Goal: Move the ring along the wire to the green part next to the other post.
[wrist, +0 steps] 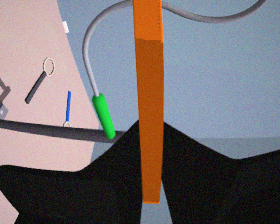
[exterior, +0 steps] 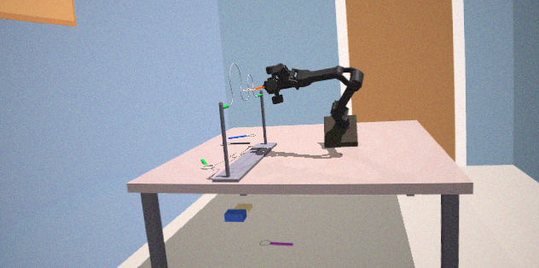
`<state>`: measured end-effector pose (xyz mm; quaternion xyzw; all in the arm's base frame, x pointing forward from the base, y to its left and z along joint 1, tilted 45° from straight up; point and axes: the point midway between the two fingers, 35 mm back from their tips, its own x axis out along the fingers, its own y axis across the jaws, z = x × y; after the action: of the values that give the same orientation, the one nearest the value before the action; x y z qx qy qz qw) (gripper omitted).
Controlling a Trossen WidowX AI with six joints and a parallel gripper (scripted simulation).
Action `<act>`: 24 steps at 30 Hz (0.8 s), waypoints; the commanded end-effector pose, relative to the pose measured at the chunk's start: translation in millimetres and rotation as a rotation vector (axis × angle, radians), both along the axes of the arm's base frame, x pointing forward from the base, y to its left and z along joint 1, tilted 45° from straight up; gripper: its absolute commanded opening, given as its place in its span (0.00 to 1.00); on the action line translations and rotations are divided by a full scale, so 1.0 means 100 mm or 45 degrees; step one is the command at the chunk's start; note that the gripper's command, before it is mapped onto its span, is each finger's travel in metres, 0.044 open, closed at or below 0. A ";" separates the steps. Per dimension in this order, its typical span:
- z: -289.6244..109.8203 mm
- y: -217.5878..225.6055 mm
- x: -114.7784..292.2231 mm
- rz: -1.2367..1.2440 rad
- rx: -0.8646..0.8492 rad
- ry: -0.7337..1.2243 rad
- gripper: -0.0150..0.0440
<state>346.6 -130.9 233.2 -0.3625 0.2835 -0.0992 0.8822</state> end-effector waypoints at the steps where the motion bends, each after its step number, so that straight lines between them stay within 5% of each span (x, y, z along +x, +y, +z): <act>1: 0.11 -0.08 -0.01 -0.008 -0.077 0.000 0.00; 24: 0.29 -0.17 -0.02 -0.007 -0.121 0.006 0.00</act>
<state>344.5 -147.6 257.8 -0.4126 0.2847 -0.1143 0.8577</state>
